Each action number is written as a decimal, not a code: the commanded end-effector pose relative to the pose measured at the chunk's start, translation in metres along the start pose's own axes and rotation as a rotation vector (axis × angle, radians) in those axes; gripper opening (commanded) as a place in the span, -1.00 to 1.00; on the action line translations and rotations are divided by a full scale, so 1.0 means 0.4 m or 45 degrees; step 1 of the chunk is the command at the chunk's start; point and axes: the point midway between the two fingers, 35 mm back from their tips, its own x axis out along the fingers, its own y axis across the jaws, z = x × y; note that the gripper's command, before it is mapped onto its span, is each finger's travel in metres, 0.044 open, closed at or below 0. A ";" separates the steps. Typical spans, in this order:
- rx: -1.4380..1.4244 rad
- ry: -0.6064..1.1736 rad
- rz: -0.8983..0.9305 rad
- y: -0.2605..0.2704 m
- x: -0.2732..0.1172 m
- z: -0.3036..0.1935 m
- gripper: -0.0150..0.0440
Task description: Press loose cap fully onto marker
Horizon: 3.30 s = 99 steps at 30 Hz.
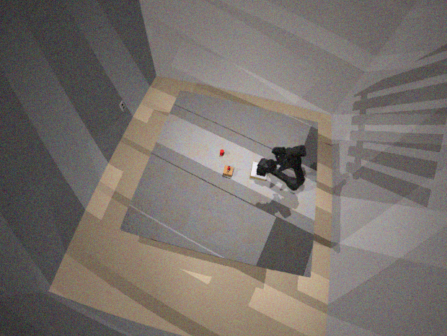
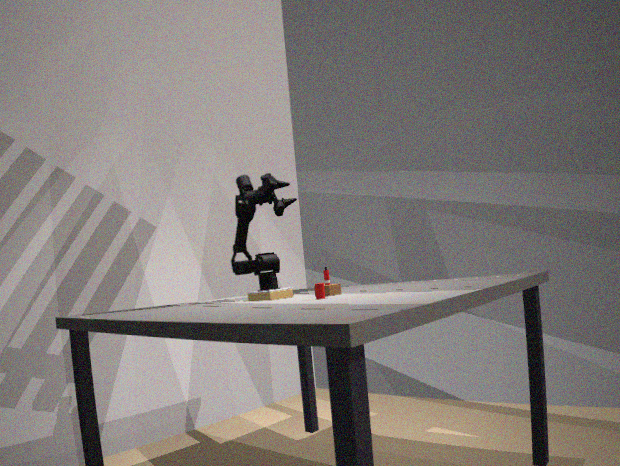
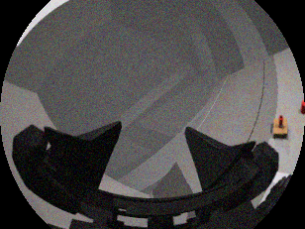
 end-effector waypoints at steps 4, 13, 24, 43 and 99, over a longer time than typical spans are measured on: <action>0.133 -0.089 -0.019 -0.017 0.009 0.100 0.51; 0.347 -0.388 -0.237 -0.153 0.021 0.382 0.35; 0.501 -0.553 -0.757 -0.443 -0.003 0.597 0.35; 0.564 0.364 -2.051 -1.039 -0.190 0.558 0.35; 0.560 0.467 -2.100 -1.262 -0.225 0.447 0.35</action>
